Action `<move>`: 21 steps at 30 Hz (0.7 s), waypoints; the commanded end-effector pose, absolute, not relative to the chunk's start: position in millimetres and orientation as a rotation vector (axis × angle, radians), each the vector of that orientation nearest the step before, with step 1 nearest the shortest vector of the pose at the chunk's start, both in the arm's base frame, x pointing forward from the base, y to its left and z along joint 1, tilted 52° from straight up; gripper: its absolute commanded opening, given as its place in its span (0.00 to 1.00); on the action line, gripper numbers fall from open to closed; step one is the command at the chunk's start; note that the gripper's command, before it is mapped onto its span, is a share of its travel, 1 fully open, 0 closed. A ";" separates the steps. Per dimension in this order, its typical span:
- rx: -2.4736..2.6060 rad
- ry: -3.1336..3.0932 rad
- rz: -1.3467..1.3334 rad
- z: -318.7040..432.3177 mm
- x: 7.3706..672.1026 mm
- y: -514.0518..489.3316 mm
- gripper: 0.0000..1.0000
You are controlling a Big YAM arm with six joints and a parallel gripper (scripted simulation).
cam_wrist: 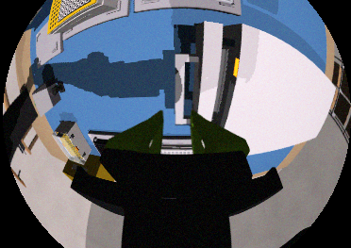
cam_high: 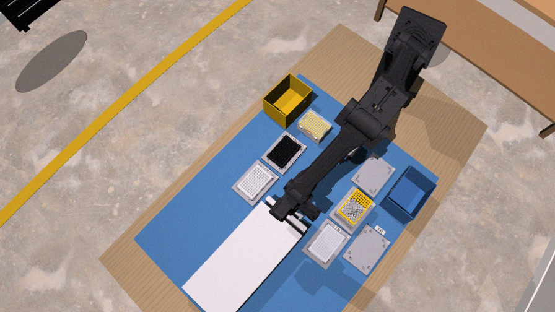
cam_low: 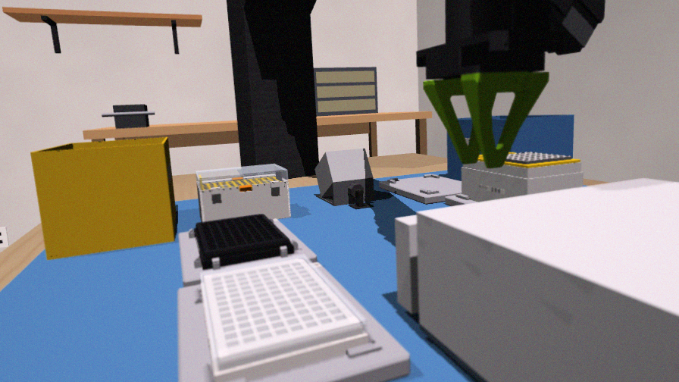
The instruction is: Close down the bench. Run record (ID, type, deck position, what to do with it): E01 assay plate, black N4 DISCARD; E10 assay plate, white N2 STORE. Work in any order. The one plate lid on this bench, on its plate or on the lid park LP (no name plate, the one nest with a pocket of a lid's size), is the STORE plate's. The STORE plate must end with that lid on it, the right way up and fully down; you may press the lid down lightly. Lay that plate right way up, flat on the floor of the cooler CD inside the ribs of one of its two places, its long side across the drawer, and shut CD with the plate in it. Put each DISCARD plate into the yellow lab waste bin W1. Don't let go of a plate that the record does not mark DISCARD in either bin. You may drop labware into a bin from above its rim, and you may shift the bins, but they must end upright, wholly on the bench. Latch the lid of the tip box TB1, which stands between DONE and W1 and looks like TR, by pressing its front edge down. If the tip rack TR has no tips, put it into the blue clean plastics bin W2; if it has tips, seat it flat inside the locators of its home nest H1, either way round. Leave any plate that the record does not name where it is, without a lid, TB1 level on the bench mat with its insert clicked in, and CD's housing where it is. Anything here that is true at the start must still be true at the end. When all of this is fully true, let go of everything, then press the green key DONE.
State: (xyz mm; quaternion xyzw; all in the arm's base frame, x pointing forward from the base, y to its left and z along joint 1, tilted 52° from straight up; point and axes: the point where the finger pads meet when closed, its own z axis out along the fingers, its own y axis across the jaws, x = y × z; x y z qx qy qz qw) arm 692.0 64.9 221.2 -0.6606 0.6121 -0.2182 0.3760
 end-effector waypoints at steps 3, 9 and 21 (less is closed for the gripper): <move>-1.661 1.540 -0.578 232.3 708.2 71.2 0.30; -1.660 1.542 -0.579 227.1 714.2 71.5 0.30; -1.660 1.543 -0.579 218.5 724.3 74.5 0.30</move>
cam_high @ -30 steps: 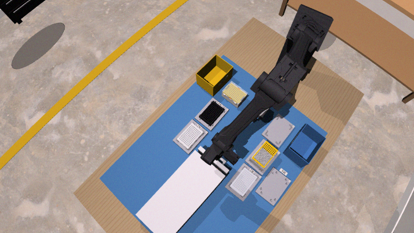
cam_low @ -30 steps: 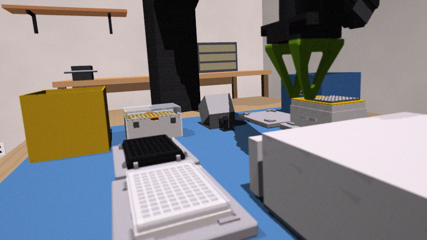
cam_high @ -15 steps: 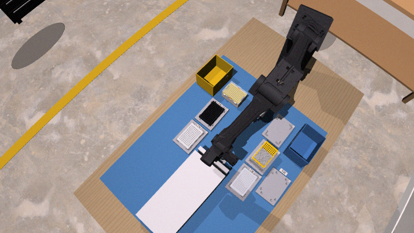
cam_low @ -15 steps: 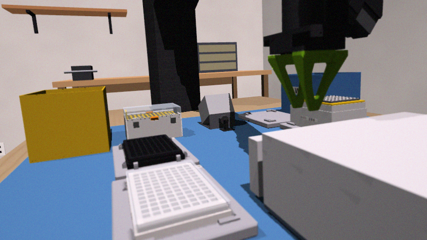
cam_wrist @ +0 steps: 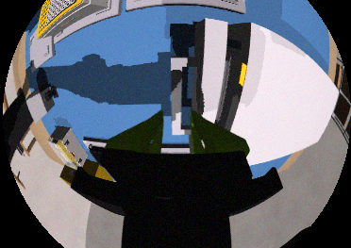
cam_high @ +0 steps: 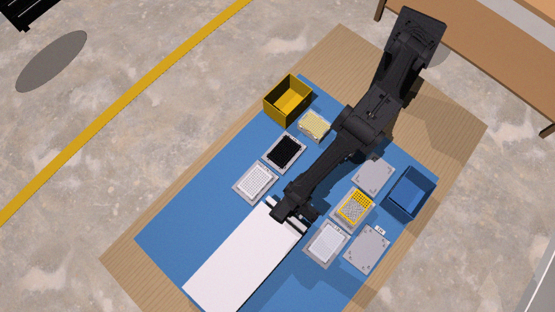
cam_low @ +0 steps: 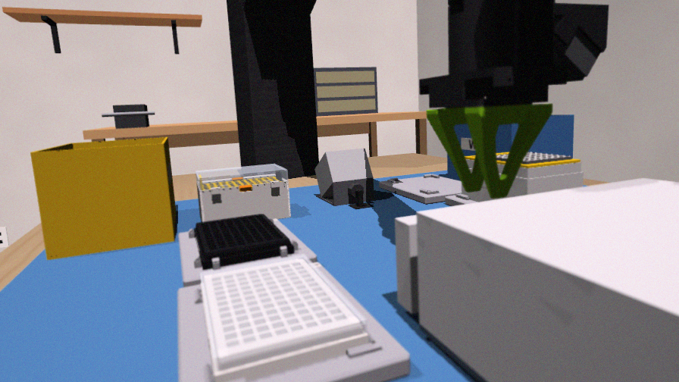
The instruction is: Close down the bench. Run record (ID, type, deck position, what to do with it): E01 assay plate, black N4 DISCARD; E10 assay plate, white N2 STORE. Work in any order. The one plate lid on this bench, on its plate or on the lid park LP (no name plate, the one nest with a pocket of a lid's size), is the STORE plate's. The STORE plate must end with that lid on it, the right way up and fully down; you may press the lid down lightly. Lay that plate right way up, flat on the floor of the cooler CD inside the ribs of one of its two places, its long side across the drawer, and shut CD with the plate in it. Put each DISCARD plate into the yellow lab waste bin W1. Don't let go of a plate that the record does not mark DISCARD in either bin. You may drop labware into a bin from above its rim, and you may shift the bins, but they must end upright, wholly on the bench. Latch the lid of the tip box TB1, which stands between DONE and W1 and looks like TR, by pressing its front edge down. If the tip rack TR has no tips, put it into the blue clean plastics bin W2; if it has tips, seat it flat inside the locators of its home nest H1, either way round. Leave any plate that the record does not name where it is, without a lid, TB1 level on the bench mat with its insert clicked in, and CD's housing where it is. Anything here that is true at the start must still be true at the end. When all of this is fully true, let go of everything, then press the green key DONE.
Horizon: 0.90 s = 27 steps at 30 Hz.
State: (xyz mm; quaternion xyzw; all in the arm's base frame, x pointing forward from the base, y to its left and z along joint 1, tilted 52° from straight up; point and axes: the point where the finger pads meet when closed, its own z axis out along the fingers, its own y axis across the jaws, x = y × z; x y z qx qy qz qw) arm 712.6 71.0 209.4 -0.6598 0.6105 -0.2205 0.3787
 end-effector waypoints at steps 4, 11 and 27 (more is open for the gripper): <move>-1.662 1.540 -0.577 215.0 728.0 78.4 0.30; -1.653 1.543 -0.586 215.6 733.0 73.3 0.30; -1.651 1.529 -0.591 212.6 745.7 81.6 0.30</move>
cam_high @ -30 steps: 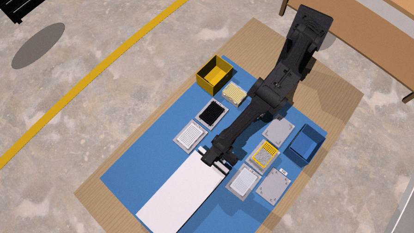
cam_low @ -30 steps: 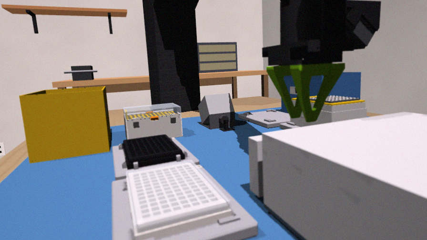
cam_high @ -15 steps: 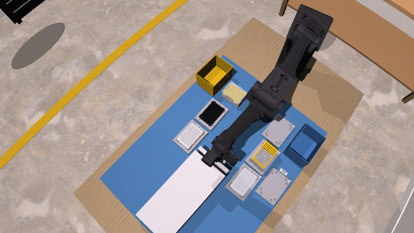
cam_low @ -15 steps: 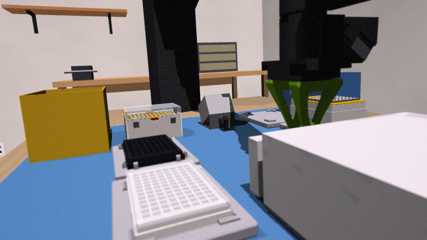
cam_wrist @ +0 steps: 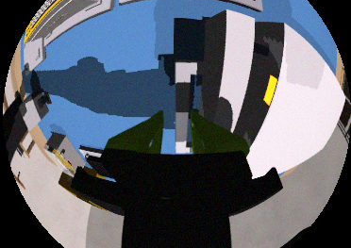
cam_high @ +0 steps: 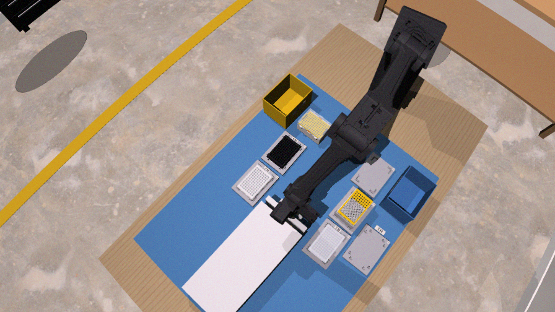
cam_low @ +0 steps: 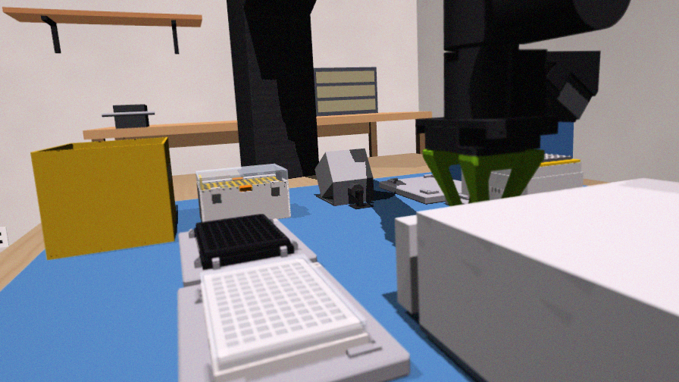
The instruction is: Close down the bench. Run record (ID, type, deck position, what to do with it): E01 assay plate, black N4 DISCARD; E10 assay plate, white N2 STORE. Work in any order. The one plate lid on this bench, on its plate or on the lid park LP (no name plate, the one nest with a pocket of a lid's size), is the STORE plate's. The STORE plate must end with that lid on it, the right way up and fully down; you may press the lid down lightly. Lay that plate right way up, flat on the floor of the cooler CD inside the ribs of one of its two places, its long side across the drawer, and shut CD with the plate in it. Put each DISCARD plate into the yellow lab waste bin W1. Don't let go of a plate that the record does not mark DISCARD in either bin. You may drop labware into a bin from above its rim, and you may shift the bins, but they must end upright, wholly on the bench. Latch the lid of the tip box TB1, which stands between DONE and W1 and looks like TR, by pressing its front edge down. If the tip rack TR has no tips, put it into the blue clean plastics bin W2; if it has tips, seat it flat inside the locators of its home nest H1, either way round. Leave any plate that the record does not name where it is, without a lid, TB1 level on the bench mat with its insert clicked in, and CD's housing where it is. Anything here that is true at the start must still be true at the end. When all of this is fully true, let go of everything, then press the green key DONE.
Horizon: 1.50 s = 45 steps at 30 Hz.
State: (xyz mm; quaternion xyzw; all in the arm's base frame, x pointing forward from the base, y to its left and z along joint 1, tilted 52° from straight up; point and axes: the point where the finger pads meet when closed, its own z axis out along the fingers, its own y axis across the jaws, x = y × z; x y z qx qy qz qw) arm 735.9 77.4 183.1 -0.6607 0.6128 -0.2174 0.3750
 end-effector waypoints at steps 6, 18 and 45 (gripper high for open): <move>-1.663 1.541 -0.577 194.0 752.4 85.1 0.30; -1.648 1.525 -0.595 212.4 750.4 83.2 0.30; -1.648 1.525 -0.595 212.4 750.4 83.2 0.30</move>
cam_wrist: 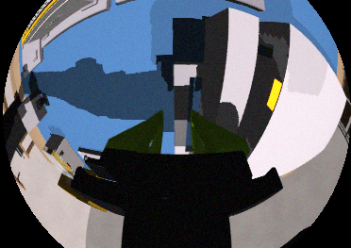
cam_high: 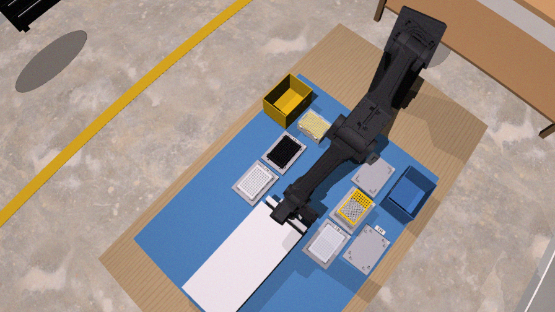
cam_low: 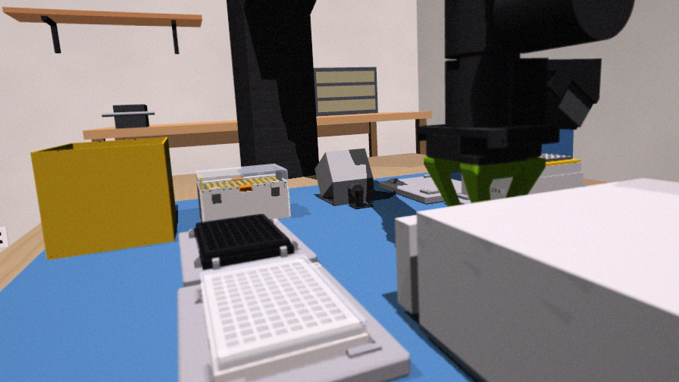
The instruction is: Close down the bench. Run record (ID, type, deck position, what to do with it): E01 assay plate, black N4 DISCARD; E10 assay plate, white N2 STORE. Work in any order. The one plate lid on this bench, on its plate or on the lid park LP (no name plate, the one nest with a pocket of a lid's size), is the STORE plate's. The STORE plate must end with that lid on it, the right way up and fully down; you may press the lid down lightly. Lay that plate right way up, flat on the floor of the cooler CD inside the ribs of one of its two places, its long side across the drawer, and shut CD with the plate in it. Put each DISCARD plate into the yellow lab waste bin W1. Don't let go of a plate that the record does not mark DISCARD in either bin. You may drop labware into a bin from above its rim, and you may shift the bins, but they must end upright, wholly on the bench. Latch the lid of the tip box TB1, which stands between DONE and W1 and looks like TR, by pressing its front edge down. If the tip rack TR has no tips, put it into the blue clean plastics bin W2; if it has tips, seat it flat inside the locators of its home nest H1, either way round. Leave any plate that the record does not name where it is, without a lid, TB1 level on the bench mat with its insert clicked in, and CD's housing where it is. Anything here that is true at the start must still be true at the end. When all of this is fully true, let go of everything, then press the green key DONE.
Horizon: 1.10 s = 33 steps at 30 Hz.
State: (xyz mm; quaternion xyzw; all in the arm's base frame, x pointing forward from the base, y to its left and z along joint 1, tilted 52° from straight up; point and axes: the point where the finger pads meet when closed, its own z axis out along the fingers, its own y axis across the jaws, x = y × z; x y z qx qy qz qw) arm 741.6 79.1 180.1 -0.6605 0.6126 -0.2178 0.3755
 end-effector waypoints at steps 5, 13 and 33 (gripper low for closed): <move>-1.655 1.533 -0.586 205.8 743.6 83.4 0.30; -1.652 1.528 -0.588 202.4 734.0 85.1 0.30; -1.682 1.559 -0.555 167.9 722.8 86.2 0.30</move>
